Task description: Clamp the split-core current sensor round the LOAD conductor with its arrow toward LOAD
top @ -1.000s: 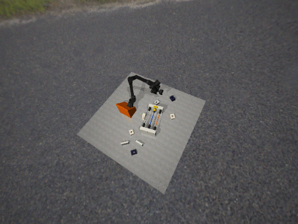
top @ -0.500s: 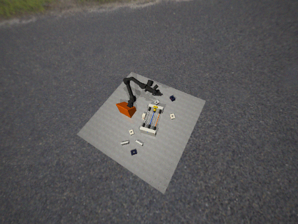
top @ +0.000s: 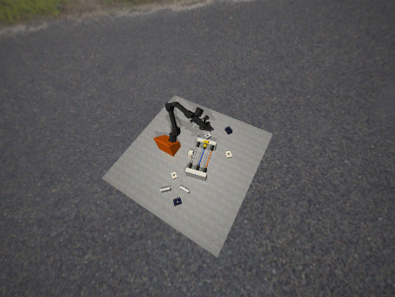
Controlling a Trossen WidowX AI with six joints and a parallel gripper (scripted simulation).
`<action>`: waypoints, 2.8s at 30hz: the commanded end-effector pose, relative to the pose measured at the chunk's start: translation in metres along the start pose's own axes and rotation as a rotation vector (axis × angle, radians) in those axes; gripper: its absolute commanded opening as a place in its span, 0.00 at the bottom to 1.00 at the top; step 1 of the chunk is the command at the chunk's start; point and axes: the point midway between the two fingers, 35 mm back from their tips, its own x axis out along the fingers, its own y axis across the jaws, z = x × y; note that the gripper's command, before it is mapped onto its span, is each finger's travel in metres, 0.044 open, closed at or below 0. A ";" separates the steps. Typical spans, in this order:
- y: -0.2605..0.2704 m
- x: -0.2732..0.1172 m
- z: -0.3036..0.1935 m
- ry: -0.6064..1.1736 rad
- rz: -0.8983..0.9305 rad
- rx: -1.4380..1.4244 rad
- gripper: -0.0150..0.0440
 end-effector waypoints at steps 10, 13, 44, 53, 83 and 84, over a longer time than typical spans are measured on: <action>0.054 -0.034 -0.118 0.679 0.762 0.323 1.00; 0.056 -0.038 -0.115 0.686 0.802 0.378 1.00; 0.032 -0.036 -0.190 0.904 0.740 0.401 1.00; 0.017 -0.064 -0.273 1.173 0.745 0.433 1.00; 0.049 -0.054 -0.303 1.173 0.744 0.433 1.00; 0.050 -0.054 -0.304 1.173 0.744 0.433 1.00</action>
